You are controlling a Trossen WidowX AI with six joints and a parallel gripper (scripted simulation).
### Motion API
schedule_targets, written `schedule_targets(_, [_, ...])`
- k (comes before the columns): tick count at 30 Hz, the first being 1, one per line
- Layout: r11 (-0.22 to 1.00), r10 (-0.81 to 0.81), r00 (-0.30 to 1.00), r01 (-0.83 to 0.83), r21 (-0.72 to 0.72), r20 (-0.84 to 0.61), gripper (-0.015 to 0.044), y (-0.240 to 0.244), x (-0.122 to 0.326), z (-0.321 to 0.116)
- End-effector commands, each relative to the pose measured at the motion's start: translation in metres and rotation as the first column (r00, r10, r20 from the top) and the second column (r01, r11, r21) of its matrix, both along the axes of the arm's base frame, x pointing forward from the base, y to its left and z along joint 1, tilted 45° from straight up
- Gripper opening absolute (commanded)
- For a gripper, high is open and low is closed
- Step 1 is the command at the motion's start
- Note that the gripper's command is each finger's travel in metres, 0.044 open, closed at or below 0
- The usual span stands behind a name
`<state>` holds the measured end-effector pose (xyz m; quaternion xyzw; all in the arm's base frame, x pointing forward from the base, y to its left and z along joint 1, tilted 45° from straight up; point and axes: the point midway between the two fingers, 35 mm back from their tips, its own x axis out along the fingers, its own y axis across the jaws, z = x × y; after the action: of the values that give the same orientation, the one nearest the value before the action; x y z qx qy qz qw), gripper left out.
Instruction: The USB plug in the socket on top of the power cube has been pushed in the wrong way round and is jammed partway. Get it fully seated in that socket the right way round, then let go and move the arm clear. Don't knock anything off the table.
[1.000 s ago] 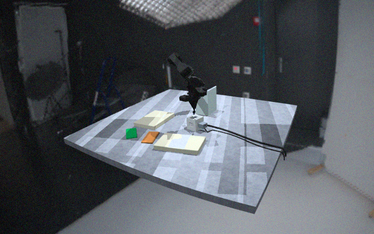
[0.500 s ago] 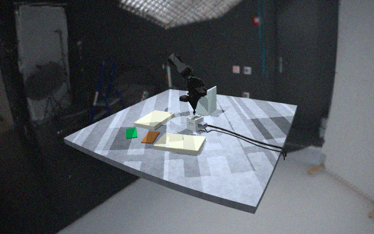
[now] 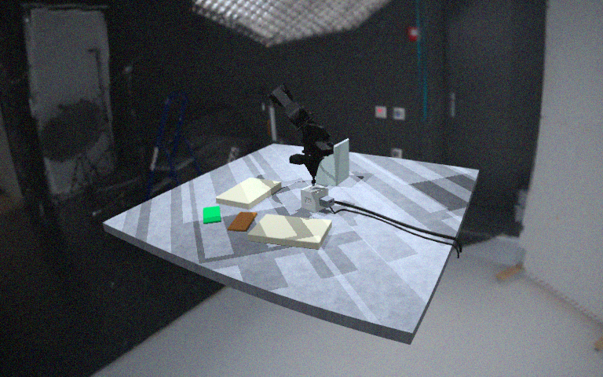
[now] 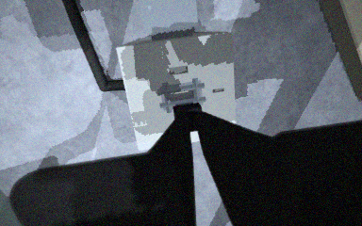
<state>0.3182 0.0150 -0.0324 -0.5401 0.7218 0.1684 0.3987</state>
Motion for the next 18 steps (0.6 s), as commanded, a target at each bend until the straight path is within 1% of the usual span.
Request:
schedule_targets(1, [1.0,0.003,1.0,-0.003,0.008,0.0,0.0,0.0003,0.0,-0.0008])
schedule_targets(18, [1.0,0.006,1.0,-0.006,0.02,0.004,0.0,-0.0004,0.0003,-0.003])
